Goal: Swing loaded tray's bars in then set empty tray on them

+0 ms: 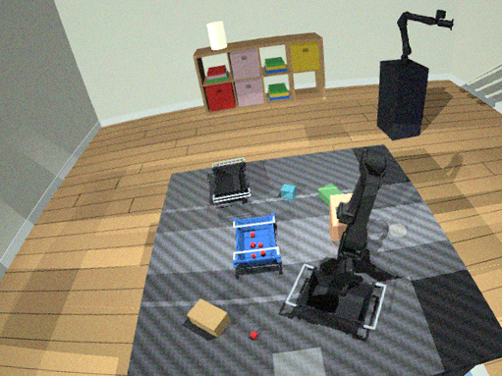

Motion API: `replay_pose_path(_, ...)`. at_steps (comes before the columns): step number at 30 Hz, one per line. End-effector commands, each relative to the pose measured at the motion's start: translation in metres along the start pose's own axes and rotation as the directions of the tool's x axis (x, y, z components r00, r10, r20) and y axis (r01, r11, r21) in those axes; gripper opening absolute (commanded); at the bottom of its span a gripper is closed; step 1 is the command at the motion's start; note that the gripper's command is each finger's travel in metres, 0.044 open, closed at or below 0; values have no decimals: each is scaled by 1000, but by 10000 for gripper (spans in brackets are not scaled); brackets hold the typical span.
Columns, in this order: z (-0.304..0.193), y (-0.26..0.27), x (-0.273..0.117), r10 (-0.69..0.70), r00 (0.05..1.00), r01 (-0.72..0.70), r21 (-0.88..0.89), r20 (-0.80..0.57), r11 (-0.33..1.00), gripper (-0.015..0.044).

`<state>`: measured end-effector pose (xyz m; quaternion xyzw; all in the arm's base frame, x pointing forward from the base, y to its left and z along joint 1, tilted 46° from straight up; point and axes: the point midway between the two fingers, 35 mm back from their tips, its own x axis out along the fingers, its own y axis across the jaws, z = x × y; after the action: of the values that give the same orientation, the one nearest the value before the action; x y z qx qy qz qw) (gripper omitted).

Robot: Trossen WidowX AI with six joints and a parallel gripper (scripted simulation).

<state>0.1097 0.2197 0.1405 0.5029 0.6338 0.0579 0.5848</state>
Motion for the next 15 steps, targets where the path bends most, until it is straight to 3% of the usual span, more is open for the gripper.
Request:
replay_pose_path(1,1,-2,5,-1,1000,1,7,5,1000,440)
replay_pose_path(8,1,-2,5,-1,1000,1,7,5,1000,440)
replay_pose_path(15,1,-2,5,-1,1000,1,7,5,1000,337)
